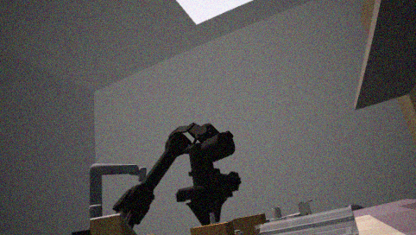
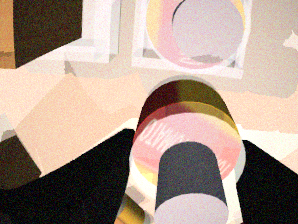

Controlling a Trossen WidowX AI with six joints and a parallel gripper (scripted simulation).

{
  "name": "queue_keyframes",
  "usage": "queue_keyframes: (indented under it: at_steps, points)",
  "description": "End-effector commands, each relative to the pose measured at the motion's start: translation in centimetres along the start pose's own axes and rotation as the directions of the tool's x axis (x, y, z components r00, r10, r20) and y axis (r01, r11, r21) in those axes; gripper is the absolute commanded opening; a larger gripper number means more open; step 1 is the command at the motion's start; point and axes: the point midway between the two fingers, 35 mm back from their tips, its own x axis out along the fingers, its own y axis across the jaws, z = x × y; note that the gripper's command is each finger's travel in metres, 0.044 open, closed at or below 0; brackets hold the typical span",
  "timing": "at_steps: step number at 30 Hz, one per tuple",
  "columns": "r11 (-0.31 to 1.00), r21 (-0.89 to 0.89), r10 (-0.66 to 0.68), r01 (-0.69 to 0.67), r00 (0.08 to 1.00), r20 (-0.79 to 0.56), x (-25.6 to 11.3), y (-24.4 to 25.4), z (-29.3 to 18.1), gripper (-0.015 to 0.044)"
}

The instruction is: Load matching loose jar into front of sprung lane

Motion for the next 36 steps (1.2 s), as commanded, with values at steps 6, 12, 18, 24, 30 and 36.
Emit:
queue_keyframes:
  at_steps: [6, 12, 18, 24, 30, 36]
  points:
    - [1.0, 0.002, 0.003, -0.003, 1.0, 0.003, 0.0, 0.0, 0.4, 0.0]
    - [1.0, 0.002, 0.003, -0.003, 1.0, 0.003, 0.0, 0.0, 0.6, 0.0]
    - [1.0, 0.002, 0.003, -0.003, 1.0, 0.003, 0.0, 0.0, 0.8, 0.0]
    - [1.0, 0.002, 0.003, -0.003, 1.0, 0.003, 0.1, 0.0, 1.1, 0.0]
    - [1.0, 0.002, 0.003, -0.003, 1.0, 0.003, 0.1, 0.0, 1.3, 0.0]
    - [1.0, 0.002, 0.003, -0.003, 1.0, 0.003, 0.1, 0.0, 1.5, 0.0]
